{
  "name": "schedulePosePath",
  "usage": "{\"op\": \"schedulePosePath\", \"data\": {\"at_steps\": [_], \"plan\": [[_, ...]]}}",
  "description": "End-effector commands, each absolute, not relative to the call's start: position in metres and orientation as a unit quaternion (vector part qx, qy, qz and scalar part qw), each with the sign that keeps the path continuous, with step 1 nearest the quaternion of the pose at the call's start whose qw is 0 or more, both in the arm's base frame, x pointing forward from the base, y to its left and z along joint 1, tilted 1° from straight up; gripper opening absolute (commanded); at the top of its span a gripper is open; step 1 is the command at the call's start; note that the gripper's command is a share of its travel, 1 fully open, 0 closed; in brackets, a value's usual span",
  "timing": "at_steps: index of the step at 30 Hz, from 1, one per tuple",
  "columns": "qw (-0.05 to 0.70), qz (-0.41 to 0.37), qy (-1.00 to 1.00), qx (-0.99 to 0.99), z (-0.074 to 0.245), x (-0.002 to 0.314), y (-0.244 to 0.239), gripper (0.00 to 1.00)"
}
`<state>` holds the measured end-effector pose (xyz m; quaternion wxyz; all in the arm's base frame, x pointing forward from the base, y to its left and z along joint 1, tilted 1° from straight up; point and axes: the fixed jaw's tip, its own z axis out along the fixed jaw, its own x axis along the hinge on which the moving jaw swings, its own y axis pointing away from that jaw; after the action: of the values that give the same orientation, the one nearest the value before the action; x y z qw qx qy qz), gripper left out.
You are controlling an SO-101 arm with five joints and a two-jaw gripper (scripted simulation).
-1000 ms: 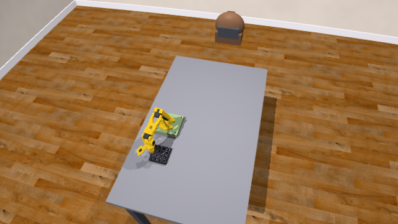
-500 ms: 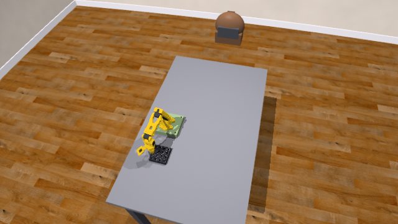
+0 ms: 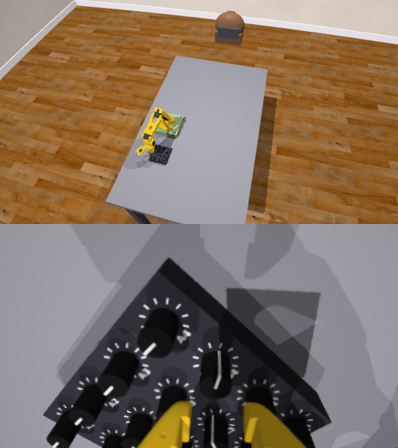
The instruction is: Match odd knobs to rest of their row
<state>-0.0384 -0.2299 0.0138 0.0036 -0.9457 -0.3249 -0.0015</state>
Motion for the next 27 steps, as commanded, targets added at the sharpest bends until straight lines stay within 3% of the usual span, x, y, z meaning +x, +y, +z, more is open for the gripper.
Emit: {"op": "schedulePosePath", "data": {"at_steps": [1,27], "plan": [[0.006,-0.004,-0.323,-0.946,0.0142,-0.0398,-0.2290,0.10],[0.006,-0.004,-0.323,-0.946,0.0092,-0.0400,-0.2302,0.10]]}}
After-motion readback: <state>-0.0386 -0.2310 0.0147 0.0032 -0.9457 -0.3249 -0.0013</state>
